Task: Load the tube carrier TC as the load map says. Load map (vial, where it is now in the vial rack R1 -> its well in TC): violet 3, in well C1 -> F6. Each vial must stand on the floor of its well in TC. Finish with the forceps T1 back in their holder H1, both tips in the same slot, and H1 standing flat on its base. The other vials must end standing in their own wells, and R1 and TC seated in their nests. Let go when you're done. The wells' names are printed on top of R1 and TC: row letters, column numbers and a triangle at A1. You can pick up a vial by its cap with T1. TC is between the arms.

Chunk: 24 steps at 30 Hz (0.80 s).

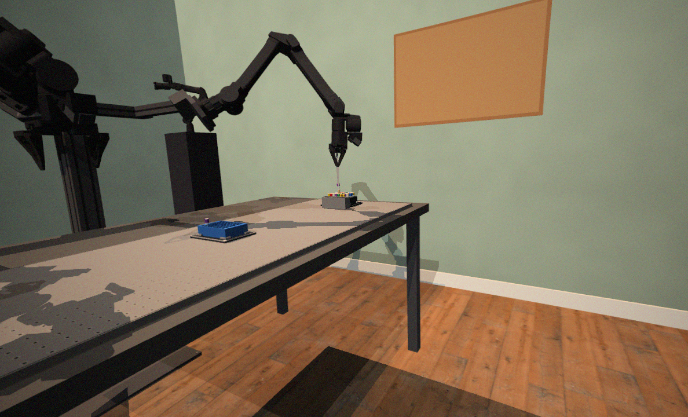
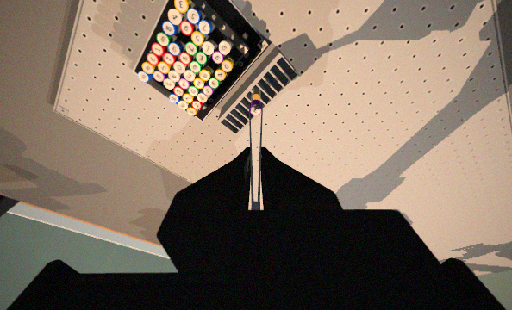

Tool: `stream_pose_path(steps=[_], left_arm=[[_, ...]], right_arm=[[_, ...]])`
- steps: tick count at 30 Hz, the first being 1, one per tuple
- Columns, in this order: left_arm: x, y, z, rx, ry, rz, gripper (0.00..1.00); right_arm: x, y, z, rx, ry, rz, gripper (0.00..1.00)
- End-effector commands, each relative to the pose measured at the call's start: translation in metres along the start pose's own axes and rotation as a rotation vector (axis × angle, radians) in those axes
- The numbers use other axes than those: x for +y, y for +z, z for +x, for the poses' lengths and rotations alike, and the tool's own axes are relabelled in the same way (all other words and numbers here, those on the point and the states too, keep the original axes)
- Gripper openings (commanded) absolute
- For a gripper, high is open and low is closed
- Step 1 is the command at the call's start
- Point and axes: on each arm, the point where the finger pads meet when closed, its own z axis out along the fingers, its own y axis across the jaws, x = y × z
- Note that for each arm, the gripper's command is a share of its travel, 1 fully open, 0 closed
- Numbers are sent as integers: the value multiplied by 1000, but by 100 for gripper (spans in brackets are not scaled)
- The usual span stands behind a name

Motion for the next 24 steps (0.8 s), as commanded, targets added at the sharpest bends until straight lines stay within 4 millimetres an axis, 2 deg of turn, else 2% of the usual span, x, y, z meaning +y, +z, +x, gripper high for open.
stream_pose_path(steps=[1,24], left_arm=[[-7,-9,-4,-29,-17,13,9],[-28,-7,25,-29,-17,14,9]], right_arm=[[-6,-4,-13,-28,37,9,100],[-6,-4,-13,-28,37,9,100]])
